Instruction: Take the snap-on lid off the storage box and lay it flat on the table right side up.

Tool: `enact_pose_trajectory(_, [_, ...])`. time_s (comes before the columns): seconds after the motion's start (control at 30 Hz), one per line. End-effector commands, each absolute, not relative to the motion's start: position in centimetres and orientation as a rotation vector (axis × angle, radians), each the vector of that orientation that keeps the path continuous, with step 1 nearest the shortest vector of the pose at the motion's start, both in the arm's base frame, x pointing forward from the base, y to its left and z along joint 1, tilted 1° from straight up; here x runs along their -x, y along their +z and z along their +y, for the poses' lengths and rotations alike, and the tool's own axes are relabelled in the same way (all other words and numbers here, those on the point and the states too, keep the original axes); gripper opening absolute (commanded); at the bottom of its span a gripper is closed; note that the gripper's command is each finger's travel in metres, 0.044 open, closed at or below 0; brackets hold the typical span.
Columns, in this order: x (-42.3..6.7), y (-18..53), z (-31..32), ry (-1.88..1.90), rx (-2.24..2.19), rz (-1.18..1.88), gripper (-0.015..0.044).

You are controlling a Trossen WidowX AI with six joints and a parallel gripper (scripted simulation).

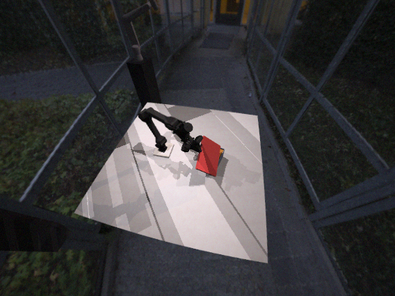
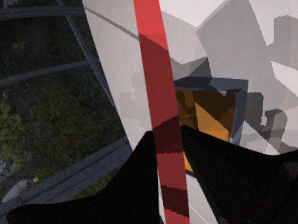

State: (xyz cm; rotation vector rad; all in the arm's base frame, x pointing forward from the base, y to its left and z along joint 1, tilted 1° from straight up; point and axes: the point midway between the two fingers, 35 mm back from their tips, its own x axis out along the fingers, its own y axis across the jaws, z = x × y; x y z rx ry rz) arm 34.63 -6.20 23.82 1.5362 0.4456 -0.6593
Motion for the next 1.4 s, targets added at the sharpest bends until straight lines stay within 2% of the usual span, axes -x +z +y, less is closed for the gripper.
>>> enact_pose_trajectory(0.0, [-34.6,23.9,-6.9,-0.652,-1.536,0.444,0.0])
enact_pose_trajectory(1.37, [-33.1,24.1,-14.9,-0.654,-1.529,0.443,0.0])
